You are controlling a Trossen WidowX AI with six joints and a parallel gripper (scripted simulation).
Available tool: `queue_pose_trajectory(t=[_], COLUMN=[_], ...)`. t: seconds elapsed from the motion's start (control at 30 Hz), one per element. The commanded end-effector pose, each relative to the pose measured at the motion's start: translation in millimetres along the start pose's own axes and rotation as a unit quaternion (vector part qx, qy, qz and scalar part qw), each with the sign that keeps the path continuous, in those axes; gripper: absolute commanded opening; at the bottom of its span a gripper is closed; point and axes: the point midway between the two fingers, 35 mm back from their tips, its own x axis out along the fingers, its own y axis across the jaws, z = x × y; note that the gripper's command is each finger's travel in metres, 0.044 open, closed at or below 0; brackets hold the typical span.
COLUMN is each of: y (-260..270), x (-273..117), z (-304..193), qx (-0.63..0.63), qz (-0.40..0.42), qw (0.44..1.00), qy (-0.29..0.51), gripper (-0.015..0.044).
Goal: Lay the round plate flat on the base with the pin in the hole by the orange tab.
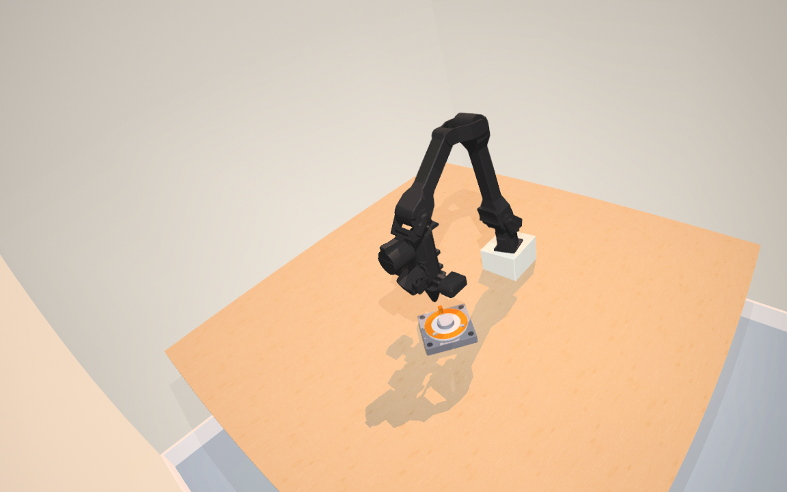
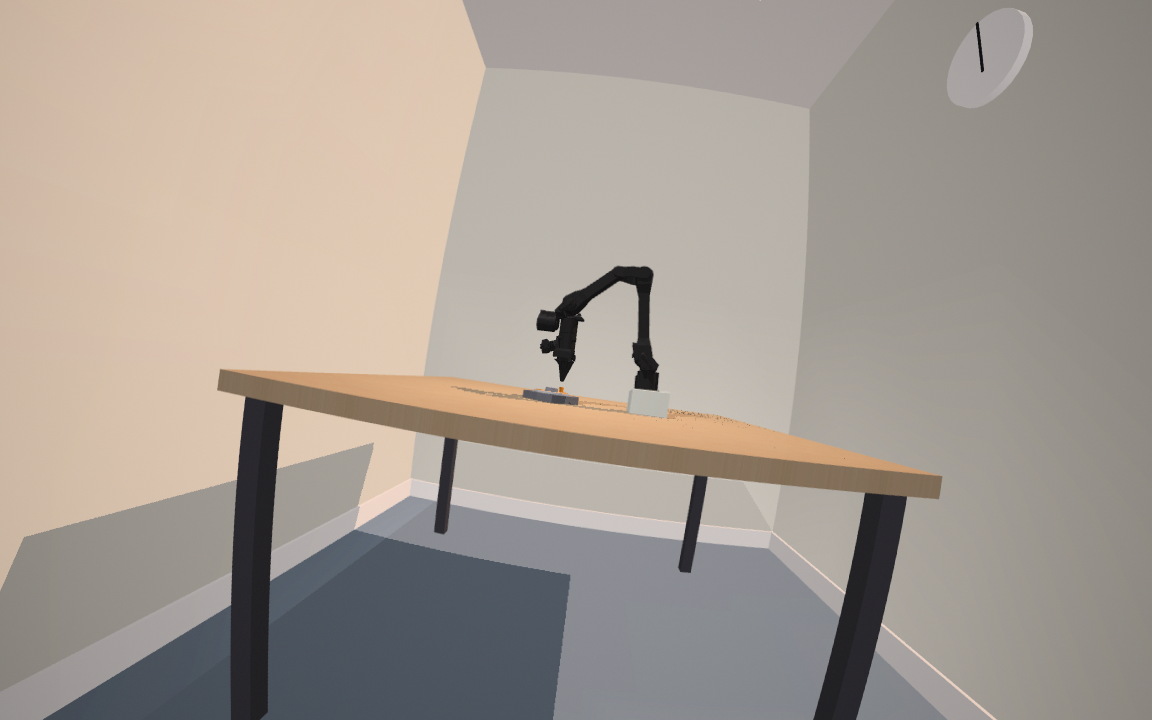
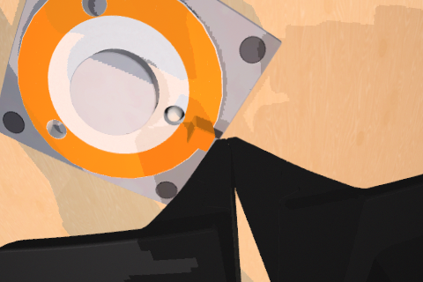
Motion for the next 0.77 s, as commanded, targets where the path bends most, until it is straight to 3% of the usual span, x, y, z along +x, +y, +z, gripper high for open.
queue_pose_trajectory(t=[0.0, 0.73], y=[0.0, -0.3], x=[-21.1, -16.6], z=[0.0, 1.4], qx=[0.002, 0.000], qz=[0.000, -0.001], qw=[1.000, 1.000], qy=[-0.006, -0.007], gripper=[0.0000, 0.0000])
